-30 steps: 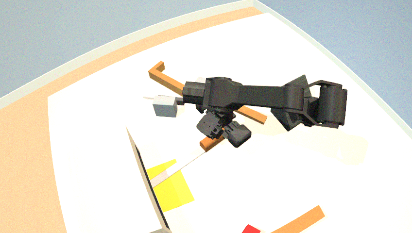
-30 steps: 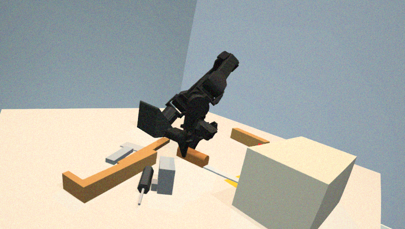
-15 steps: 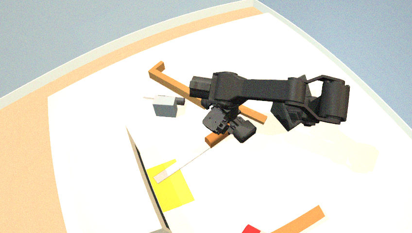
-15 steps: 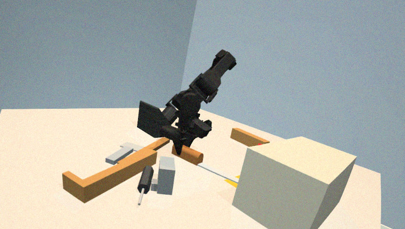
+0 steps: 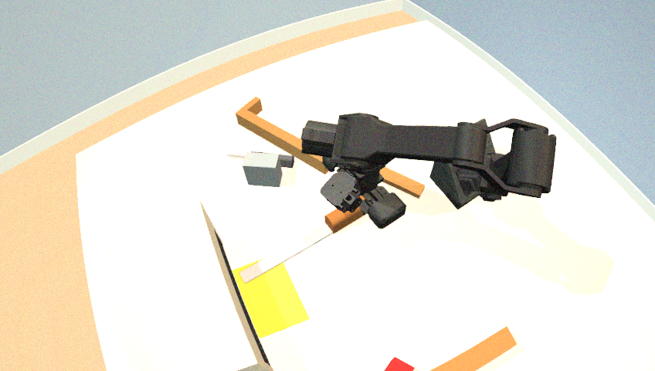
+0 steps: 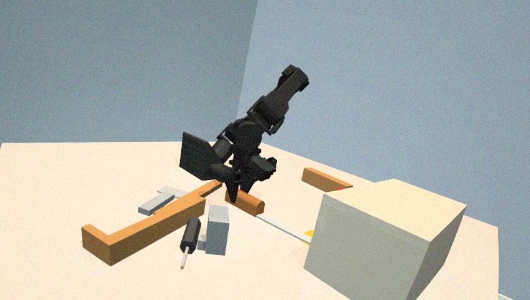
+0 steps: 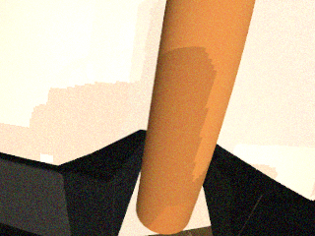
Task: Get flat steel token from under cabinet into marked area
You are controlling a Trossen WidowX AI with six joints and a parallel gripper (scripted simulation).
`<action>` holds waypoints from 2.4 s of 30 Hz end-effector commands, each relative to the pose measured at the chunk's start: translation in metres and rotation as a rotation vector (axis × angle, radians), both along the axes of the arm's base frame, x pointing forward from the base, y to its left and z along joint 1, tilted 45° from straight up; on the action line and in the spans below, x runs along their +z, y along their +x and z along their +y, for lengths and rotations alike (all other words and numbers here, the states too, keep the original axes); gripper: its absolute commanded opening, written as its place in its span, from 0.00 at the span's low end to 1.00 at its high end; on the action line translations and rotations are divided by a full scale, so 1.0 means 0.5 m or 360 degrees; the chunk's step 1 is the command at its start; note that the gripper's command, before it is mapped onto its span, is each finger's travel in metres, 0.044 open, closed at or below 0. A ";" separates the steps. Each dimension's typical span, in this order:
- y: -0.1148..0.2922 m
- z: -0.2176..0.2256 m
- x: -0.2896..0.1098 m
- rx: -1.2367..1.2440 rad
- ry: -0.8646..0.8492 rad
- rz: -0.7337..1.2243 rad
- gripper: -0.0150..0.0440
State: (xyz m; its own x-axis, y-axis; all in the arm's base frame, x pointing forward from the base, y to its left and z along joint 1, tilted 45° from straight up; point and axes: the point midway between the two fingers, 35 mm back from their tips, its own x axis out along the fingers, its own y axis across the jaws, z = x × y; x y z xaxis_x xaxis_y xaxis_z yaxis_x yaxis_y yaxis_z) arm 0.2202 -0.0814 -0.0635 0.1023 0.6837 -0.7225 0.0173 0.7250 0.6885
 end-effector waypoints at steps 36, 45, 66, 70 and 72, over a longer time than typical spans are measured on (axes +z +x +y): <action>-0.004 -0.003 0.002 -0.0363 0.0051 0.0345 0.25; -0.004 -0.004 0.002 -0.0446 0.0063 0.0424 0.25; -0.005 -0.004 0.002 -0.0639 0.0091 0.0607 0.25; -0.005 -0.005 0.002 -0.0676 0.0096 0.0643 0.25; -0.005 -0.005 0.002 -0.0695 0.0099 0.0660 0.25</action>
